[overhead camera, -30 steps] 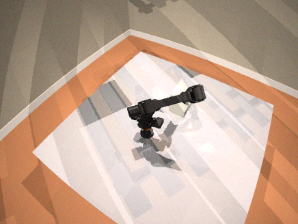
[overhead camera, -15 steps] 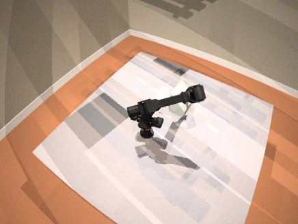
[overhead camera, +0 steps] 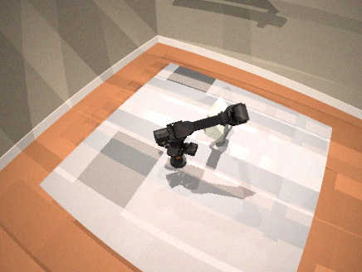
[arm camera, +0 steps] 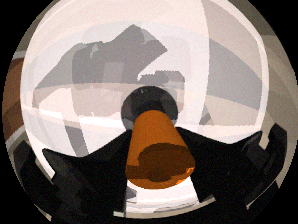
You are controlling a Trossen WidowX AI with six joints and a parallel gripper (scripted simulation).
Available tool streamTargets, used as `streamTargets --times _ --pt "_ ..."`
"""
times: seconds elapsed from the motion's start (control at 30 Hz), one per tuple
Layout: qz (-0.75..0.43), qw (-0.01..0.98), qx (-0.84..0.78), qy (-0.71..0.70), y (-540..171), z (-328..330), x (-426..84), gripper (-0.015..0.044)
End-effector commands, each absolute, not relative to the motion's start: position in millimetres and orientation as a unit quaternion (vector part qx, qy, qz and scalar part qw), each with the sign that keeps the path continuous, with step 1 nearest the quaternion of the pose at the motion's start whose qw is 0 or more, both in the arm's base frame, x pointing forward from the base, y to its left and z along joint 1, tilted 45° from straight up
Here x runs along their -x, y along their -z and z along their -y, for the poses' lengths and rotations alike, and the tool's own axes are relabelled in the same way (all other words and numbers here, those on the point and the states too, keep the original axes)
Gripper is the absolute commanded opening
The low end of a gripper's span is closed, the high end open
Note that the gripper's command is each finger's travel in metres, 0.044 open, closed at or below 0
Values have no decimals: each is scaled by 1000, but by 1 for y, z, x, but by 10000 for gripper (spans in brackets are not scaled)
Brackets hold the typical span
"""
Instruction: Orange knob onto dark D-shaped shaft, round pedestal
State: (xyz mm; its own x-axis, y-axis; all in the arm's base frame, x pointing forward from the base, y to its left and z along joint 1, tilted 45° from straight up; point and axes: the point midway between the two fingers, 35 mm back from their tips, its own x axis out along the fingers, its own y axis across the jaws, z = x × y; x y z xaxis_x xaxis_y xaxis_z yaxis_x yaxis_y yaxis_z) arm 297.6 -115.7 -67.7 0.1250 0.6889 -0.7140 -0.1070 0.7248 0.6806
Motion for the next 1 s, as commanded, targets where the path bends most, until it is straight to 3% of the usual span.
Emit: streamTargets --times 0.0,0.97 --pt "-596 712 -241 -282 67 117 -299 0" --pt "-589 718 -222 -297 66 113 -296 0"
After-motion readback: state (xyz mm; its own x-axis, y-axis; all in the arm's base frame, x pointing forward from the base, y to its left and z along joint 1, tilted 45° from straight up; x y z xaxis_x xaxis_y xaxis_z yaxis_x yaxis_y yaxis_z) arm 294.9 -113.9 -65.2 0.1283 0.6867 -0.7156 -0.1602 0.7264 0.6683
